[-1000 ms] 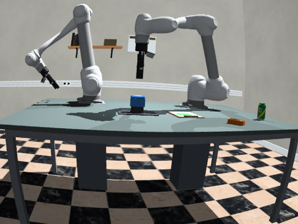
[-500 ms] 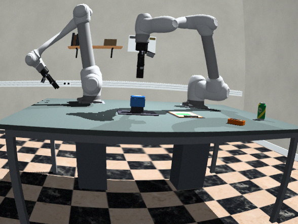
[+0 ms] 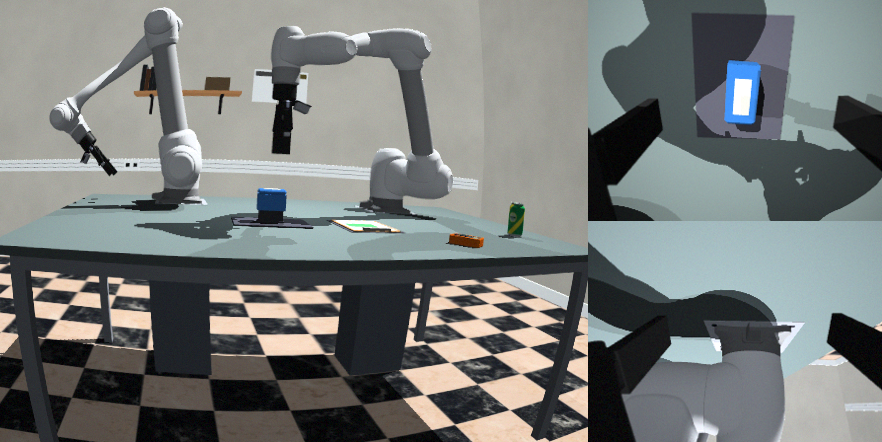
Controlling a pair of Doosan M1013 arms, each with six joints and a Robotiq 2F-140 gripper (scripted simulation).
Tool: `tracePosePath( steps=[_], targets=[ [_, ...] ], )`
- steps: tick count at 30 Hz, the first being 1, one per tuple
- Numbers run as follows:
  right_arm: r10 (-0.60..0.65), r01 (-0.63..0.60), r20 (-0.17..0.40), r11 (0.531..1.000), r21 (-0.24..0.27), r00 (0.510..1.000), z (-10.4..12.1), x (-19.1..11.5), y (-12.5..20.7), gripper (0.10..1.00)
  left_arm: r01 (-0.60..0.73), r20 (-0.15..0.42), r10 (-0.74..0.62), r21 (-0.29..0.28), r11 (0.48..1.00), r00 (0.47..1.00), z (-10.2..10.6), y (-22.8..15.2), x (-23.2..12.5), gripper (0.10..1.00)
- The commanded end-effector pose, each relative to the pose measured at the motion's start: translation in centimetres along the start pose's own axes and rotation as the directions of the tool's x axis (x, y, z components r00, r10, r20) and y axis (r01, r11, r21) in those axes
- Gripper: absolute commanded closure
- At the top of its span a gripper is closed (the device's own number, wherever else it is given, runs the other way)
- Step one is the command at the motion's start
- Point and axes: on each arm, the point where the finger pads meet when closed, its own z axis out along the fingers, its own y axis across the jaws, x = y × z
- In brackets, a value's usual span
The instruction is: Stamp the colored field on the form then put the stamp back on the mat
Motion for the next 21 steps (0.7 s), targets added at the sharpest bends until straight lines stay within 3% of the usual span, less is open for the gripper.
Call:
tracePosePath(
  steps=[1, 12, 21],
  targets=[
    [0.000, 0.000, -0.001, 1.000, 0.000, 1.000, 0.0, 0.0, 0.0, 0.098, 0.039, 0.001, -0.039, -0.001, 0.999, 0.999, -0.2, 0.2, 0.7, 0.098],
    [0.000, 0.000, -0.001, 1.000, 0.000, 1.000, 0.0, 0.0, 0.0, 0.098, 0.190, 0.001, -0.190, -0.001, 0.982, 0.982, -0.4, 0.6, 3.6, 0.098],
    [0.000, 0.000, -0.001, 1.000, 0.000, 1.000, 0.0, 0.0, 0.0, 0.098, 0.389, 0.001, -0.389, -0.001, 0.921, 0.921, -0.6, 0.9, 7.6, 0.098]
  ],
)
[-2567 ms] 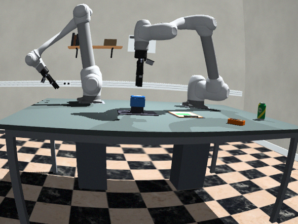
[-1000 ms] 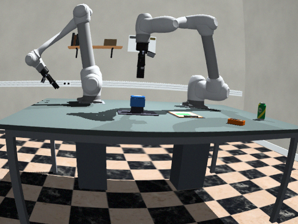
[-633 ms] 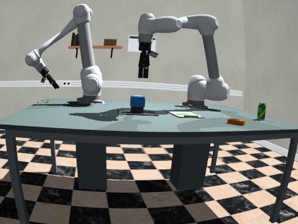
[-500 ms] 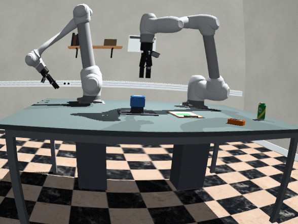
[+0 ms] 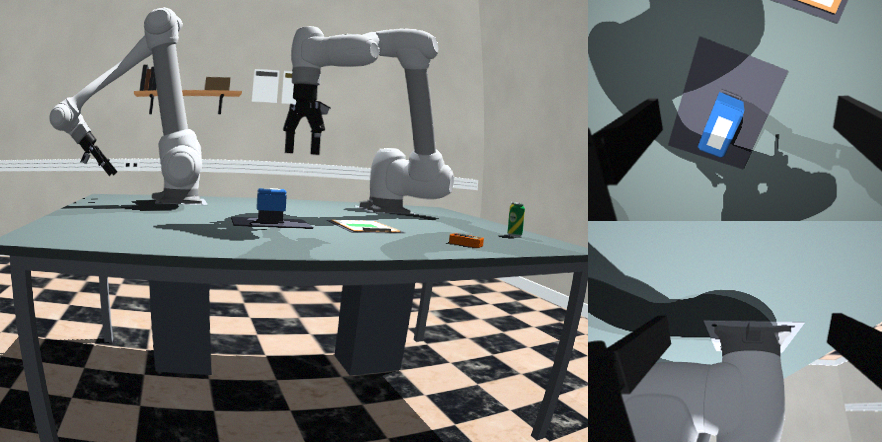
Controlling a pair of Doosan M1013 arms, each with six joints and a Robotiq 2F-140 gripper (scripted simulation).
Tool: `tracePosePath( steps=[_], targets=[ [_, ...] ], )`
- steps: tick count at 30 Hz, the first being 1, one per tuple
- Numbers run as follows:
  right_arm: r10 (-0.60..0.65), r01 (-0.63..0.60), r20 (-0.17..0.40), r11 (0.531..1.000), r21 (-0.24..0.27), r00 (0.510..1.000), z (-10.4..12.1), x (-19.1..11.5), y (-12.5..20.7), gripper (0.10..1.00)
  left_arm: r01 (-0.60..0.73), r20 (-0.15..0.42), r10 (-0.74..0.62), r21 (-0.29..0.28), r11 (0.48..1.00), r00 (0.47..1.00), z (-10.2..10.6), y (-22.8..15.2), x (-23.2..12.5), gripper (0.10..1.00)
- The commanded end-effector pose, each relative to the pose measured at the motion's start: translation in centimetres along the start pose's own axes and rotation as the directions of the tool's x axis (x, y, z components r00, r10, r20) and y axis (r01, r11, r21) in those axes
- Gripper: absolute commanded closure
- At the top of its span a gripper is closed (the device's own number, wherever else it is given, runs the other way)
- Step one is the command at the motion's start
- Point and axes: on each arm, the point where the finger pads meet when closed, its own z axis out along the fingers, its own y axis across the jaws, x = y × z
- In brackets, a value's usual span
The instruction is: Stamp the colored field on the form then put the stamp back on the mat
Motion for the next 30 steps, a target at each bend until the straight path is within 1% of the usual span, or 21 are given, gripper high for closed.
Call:
tracePosePath(
  steps=[1, 2, 8, 12, 17, 19, 24, 30],
  targets=[
    [0.000, 0.000, -0.001, 1.000, 0.000, 1.000, 0.0, 0.0, 0.0, 0.098, 0.068, 0.001, -0.068, -0.002, 0.998, 0.998, -0.2, 0.5, 1.2, 0.098],
    [0.000, 0.000, -0.001, 1.000, 0.000, 1.000, 0.0, 0.0, 0.0, 0.098, 0.068, 0.001, -0.068, -0.002, 0.998, 0.998, -0.2, 0.5, 1.2, 0.098],
    [0.000, 0.000, -0.001, 1.000, 0.000, 1.000, 0.0, 0.0, 0.0, 0.098, 0.227, 0.002, -0.227, -0.002, 0.974, 0.974, -0.3, 1.6, 4.0, 0.098],
    [0.000, 0.000, -0.001, 1.000, 0.000, 1.000, 0.0, 0.0, 0.0, 0.098, 0.335, 0.002, -0.335, -0.002, 0.942, 0.942, -0.3, 2.3, 6.0, 0.098],
    [0.000, 0.000, -0.001, 1.000, 0.000, 1.000, 0.0, 0.0, 0.0, 0.098, 0.467, 0.002, -0.467, -0.002, 0.884, 0.884, -0.3, 3.0, 8.6, 0.098],
    [0.000, 0.000, -0.001, 1.000, 0.000, 1.000, 0.0, 0.0, 0.0, 0.098, 0.467, 0.002, -0.467, -0.002, 0.884, 0.884, -0.3, 3.0, 8.6, 0.098],
    [0.000, 0.000, -0.001, 1.000, 0.000, 1.000, 0.0, 0.0, 0.0, 0.098, 0.587, 0.002, -0.587, -0.001, 0.810, 0.810, -0.2, 3.6, 11.1, 0.098],
    [0.000, 0.000, -0.001, 1.000, 0.000, 1.000, 0.0, 0.0, 0.0, 0.098, 0.709, 0.002, -0.709, -0.001, 0.705, 0.705, -0.2, 4.2, 14.0, 0.098]
  ],
)
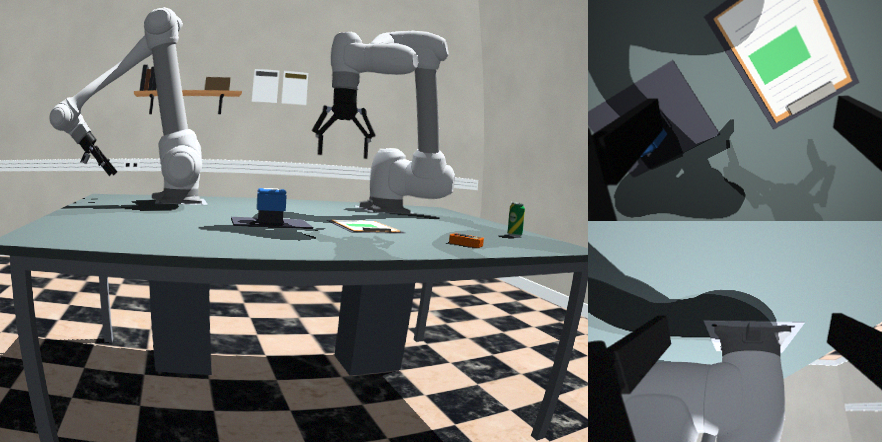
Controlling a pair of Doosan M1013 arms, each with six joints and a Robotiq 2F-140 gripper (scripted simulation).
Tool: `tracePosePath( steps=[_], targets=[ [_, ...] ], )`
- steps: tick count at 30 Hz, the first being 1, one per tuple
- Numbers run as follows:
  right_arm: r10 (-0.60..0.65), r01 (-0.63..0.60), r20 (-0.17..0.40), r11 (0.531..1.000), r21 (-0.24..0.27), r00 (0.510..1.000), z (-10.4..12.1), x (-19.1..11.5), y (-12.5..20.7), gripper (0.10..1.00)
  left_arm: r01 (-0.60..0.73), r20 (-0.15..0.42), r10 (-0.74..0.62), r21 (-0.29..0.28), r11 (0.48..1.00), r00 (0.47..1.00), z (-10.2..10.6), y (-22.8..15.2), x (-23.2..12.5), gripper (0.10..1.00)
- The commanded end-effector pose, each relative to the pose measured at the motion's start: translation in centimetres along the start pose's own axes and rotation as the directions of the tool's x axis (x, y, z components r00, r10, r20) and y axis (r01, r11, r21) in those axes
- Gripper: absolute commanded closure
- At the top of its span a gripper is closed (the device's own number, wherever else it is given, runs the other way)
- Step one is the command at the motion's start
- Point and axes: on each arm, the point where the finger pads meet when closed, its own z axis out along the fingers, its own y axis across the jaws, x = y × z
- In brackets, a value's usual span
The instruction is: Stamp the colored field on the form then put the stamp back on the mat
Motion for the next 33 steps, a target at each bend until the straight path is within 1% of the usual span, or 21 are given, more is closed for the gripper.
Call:
tracePosePath(
  steps=[1, 4, 6, 7, 13, 19, 33],
  targets=[
    [0.000, 0.000, -0.001, 1.000, 0.000, 1.000, 0.0, 0.0, 0.0, 0.098, 0.101, 0.003, -0.101, -0.002, 0.995, 0.995, 0.0, 1.4, 1.1, 0.098],
    [0.000, 0.000, -0.001, 1.000, 0.000, 1.000, 0.0, 0.0, 0.0, 0.098, 0.174, 0.003, -0.174, -0.002, 0.985, 0.985, 0.0, 2.4, 2.0, 0.098],
    [0.000, 0.000, -0.001, 1.000, 0.000, 1.000, 0.0, 0.0, 0.0, 0.098, 0.174, 0.003, -0.174, -0.002, 0.985, 0.985, 0.0, 2.4, 2.0, 0.098],
    [0.000, 0.000, -0.001, 1.000, 0.000, 1.000, 0.0, 0.0, 0.0, 0.098, 0.197, 0.003, -0.197, -0.001, 0.980, 0.980, 0.1, 2.7, 2.3, 0.098],
    [0.000, 0.000, -0.001, 1.000, 0.000, 1.000, 0.0, 0.0, 0.0, 0.098, 0.318, 0.003, -0.318, -0.001, 0.948, 0.948, 0.2, 4.4, 3.8, 0.098],
    [0.000, 0.000, -0.001, 1.000, 0.000, 1.000, 0.0, 0.0, 0.0, 0.098, 0.410, 0.003, -0.410, -0.001, 0.912, 0.912, 0.4, 5.6, 5.1, 0.098],
    [0.000, 0.000, -0.001, 1.000, 0.000, 1.000, 0.0, 0.0, 0.0, 0.098, 0.511, 0.003, -0.511, 0.000, 0.860, 0.860, 0.5, 7.0, 6.6, 0.098]
  ],
)
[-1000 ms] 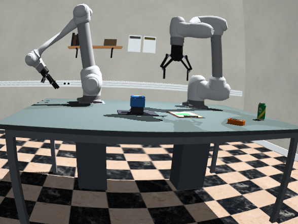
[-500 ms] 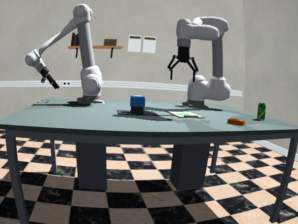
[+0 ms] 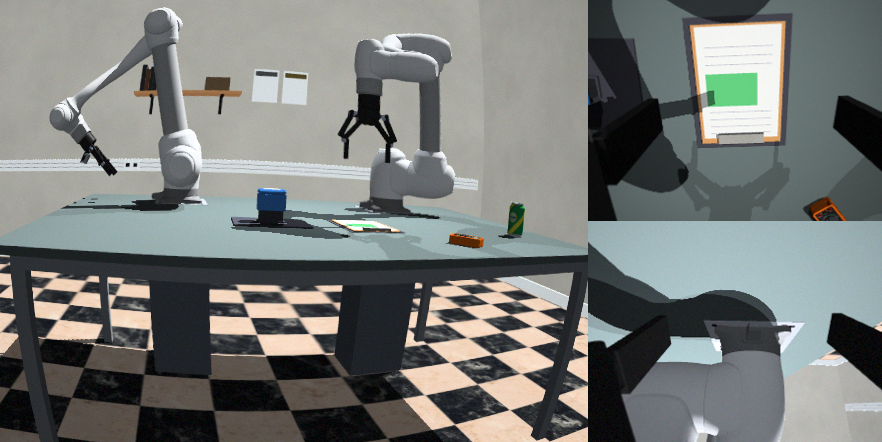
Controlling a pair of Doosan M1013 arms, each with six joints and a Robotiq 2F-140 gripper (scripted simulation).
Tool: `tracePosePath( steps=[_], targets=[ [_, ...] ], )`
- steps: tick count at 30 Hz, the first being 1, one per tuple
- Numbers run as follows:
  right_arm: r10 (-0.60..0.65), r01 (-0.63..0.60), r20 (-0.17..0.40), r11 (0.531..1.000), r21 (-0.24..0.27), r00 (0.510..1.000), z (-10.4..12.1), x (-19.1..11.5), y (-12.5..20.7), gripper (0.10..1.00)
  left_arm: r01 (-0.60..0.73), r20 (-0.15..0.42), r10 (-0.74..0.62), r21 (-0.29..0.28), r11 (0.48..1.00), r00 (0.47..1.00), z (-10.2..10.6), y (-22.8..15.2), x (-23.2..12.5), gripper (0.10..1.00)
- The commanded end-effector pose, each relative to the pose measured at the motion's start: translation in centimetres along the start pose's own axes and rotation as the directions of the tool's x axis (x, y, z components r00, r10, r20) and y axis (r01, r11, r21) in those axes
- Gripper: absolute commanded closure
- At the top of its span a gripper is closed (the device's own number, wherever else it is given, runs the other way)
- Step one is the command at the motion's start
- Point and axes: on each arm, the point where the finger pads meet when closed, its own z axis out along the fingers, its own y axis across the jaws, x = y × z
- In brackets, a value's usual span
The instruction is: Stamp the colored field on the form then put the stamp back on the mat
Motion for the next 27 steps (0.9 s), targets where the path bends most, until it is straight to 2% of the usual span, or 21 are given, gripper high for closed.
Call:
tracePosePath(
  steps=[1, 20, 24, 27],
  targets=[
    [0.000, 0.000, -0.001, 1.000, 0.000, 1.000, 0.0, 0.0, 0.0, 0.098, 0.018, 0.001, -0.018, 0.000, 1.000, 1.000, 0.0, 0.3, 0.1, 0.098],
    [0.000, 0.000, -0.001, 1.000, 0.000, 1.000, 0.0, 0.0, 0.0, 0.098, 0.037, 0.001, -0.037, 0.000, 0.999, 0.999, 0.1, 0.6, 0.2, 0.098],
    [0.000, 0.000, -0.001, 1.000, 0.000, 1.000, 0.0, 0.0, 0.0, 0.098, 0.037, 0.001, -0.037, 0.000, 0.999, 0.999, 0.4, 0.6, 0.1, 0.098],
    [0.000, 0.000, -0.001, 1.000, 0.000, 1.000, 0.0, 0.0, 0.0, 0.098, 0.037, 0.001, -0.037, 0.000, 0.999, 0.999, 1.7, 0.5, 0.0, 0.098]
  ],
)
